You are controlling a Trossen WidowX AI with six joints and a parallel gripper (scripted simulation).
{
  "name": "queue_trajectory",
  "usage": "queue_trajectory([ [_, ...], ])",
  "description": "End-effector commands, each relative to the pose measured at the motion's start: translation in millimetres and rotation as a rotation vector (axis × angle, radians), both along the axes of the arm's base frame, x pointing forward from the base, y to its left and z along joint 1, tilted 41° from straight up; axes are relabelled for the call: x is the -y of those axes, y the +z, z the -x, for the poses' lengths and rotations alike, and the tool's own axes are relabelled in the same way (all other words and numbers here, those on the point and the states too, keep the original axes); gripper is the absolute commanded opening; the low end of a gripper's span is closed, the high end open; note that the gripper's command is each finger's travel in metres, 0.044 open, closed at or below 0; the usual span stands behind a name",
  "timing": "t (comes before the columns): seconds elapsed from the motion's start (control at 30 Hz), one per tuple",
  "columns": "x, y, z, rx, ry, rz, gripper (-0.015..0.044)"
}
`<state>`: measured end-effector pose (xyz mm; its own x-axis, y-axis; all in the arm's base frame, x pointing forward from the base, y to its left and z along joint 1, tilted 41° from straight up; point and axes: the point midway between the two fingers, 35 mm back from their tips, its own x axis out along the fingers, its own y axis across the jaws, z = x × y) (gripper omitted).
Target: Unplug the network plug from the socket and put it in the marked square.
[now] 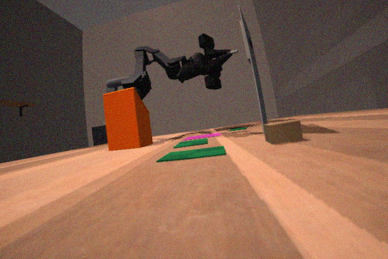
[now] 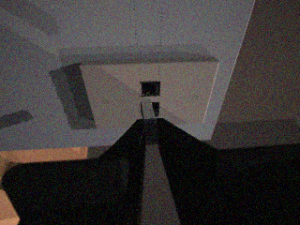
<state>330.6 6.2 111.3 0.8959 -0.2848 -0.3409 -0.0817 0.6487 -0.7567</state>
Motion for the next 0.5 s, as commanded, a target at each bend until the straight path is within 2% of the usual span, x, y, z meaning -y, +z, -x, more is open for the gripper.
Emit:
queue_trajectory([
  [0.0, 0.4, 0.7, 2.3, 0.002, -0.006, -0.004, 0.0000],
  [0.47, -0.6, 2.0, 7.8, 0.002, -0.006, -0.004, 0.0000],
])
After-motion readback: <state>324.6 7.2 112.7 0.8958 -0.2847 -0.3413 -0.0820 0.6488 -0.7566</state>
